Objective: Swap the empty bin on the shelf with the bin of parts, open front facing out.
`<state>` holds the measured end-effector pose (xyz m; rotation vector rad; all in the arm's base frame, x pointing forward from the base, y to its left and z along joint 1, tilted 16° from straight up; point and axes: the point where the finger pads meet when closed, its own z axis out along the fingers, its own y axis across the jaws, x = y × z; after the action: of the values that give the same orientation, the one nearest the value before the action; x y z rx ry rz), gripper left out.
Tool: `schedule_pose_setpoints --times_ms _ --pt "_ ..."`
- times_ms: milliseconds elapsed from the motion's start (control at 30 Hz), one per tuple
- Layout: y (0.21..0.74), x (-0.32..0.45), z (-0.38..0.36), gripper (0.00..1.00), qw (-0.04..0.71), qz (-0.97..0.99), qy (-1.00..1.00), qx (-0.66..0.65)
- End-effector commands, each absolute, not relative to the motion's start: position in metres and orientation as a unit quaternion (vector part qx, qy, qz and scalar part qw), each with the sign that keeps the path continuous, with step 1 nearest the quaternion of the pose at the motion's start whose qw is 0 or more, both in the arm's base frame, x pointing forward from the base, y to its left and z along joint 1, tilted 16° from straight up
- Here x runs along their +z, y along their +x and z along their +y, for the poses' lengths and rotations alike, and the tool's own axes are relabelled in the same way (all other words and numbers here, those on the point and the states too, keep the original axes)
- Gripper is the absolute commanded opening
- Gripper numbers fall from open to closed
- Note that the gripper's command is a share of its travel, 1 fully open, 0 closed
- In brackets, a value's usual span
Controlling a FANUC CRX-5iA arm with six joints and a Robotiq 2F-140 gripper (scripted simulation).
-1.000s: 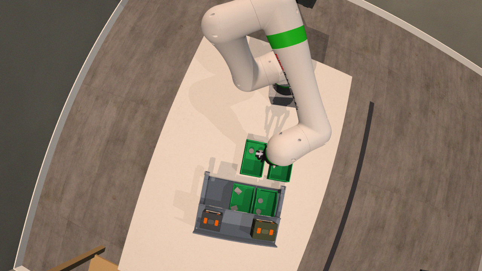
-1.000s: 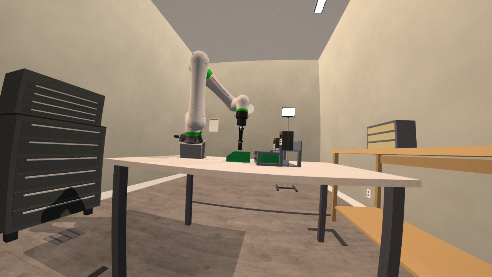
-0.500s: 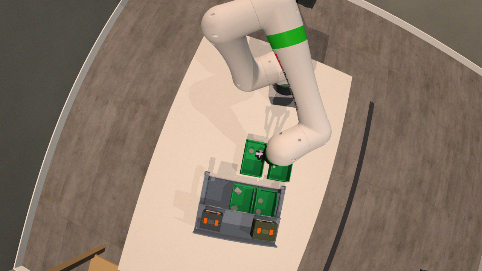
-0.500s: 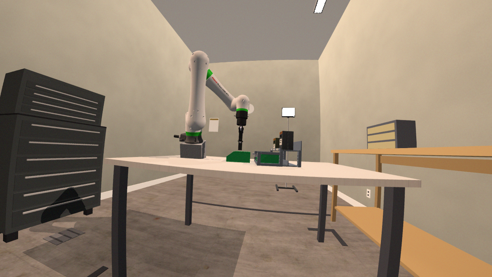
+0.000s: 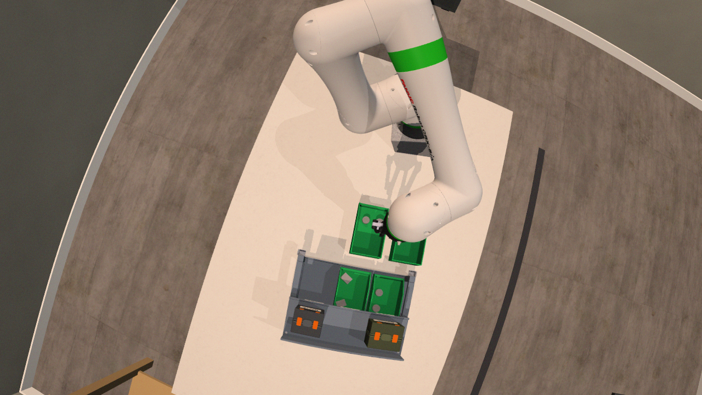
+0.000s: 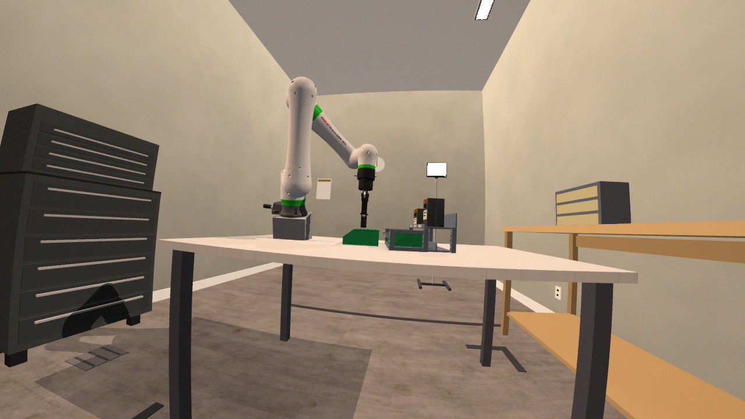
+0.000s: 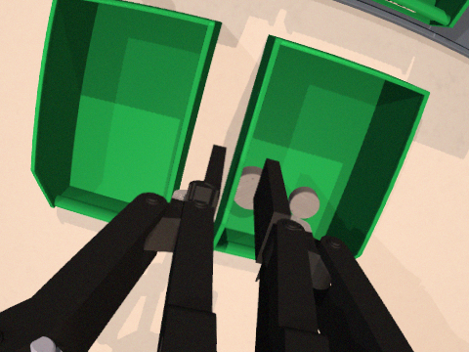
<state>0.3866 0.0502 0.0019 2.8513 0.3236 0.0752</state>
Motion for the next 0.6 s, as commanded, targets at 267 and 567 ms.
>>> schedule_pose_setpoints --times_ms 267,567 --pt "0.388 -0.008 0.048 0.24 0.135 0.112 0.984 0.027" --pt "0.389 -0.019 0.045 0.24 0.135 0.112 0.984 0.027"
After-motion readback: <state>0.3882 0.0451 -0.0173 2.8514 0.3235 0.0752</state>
